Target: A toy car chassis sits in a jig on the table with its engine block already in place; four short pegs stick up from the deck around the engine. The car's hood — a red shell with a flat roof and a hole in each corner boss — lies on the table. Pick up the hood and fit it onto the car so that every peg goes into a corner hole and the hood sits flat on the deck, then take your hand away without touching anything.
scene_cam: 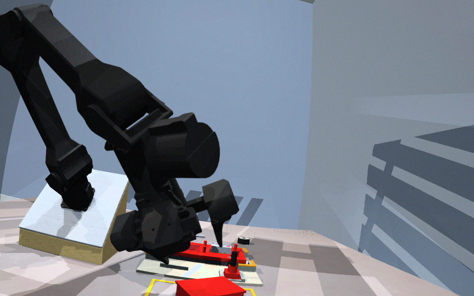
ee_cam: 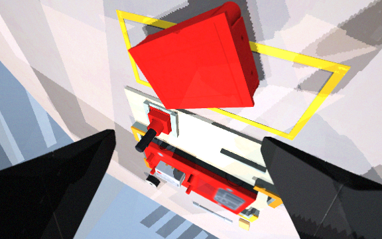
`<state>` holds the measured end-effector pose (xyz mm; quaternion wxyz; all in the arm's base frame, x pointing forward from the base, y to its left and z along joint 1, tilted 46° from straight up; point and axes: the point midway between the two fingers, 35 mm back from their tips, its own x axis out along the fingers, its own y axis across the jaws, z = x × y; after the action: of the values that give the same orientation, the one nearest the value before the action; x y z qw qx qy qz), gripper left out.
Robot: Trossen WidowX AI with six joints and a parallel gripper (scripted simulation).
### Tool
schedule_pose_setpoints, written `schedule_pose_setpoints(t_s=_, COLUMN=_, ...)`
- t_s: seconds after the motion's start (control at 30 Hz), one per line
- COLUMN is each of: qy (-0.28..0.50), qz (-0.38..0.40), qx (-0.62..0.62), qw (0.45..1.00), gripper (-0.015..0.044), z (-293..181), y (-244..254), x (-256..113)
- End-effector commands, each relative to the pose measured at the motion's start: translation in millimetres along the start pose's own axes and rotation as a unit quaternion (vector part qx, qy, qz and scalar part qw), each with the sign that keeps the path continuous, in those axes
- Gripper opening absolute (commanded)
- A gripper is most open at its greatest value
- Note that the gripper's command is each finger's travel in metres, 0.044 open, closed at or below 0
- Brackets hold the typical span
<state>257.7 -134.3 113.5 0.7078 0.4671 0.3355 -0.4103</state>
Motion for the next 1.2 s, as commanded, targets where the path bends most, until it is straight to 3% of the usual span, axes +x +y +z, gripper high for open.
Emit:
schedule_pose_setpoints(t_s=0.0, qy=-0.003, qz=-0.062, qx=-0.146, qw=0.987, gripper=0.0440, z=-1.7, y=2.2, x=8.4)
schedule_pose_setpoints(t_s=0.13, qy=0.003, qz=-0.131, qx=-0.323, qw=0.937, gripper=0.0440, z=-4.1, y=7.2, x=15.0)
schedule_pose_setpoints(t_s=0.27, qy=0.019, qz=-0.197, qx=-0.492, qw=0.848, gripper=0.0440, z=-5.9, y=14.1, x=19.4)
schedule_pose_setpoints(t_s=0.6, qy=0.086, qz=-0.324, qx=-0.798, qw=0.501, gripper=0.0440, z=-13.1, y=44.4, x=23.2)
schedule_pose_setpoints(t_s=1.17, qy=0.088, qz=-0.326, qx=-0.801, qw=0.494, gripper=0.0440, z=-10.9, y=42.8, x=28.0)
